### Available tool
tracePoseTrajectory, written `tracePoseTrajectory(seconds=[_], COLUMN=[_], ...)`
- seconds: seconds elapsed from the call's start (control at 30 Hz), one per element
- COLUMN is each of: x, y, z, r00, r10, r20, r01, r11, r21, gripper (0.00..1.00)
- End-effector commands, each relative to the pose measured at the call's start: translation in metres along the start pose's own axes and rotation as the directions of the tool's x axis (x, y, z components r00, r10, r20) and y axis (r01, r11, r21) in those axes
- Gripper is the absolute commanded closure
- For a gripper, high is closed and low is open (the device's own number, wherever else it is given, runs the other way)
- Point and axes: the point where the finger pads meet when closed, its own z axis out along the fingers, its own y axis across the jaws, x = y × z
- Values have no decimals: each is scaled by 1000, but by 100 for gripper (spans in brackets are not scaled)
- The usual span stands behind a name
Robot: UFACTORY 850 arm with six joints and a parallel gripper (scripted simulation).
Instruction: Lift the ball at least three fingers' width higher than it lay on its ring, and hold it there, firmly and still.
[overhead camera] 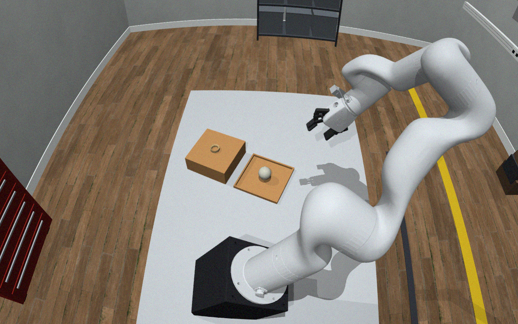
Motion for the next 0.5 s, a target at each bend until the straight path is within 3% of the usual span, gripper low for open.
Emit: tracePoseTrajectory(seconds=[0.0,0.03,0.07,0.13,0.2,0.27,0.3,0.47], x=[54,63,76,86,77,77,78,70], y=[28,33,40,48,43,43,43,29], z=[-35,-43,-40,-2,29,29,59,119], r00=[965,951,944,975,991,991,992,962], r10=[261,303,327,217,121,121,51,-159], r20=[-34,-51,-39,44,66,66,118,221], r01=[-263,-307,-329,-199,-100,-100,-12,229], r11=[962,948,934,946,961,961,951,912], r21=[-77,-82,-140,-256,-257,-257,-309,-341], gripper=[0,0,0,0,0,0,0,0])
